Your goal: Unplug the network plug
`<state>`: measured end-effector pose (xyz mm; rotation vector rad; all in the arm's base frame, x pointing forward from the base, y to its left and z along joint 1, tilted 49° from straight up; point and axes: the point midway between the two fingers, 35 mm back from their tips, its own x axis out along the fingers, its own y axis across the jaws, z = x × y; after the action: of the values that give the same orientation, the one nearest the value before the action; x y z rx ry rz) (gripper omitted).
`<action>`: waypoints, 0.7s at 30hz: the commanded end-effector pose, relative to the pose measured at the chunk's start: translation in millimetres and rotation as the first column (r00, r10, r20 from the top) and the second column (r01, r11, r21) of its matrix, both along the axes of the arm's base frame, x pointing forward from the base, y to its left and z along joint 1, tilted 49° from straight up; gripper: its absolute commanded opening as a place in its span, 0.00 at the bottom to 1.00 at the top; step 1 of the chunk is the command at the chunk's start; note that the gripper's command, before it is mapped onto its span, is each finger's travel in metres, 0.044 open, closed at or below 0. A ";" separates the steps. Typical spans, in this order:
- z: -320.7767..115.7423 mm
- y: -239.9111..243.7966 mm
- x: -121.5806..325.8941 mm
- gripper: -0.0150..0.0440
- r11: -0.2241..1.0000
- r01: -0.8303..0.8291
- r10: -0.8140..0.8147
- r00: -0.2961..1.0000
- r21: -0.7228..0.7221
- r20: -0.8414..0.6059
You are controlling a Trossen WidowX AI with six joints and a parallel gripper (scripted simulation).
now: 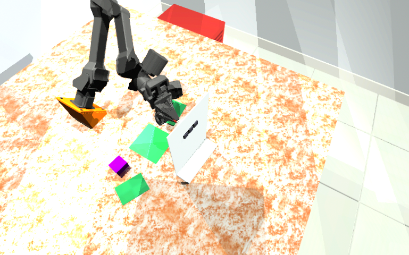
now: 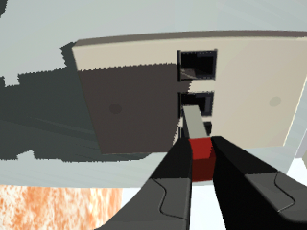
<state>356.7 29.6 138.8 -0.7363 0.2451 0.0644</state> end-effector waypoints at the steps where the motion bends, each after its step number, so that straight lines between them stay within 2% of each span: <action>1: -0.6 -0.5 -2.3 0.25 1.000 0.002 -0.002 1.000 -0.003 -0.003; 21: 0.7 -0.9 -10.5 0.25 1.000 0.002 -0.002 1.000 -0.003 -0.003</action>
<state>347.9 29.2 140.1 -0.7376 0.2459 0.0649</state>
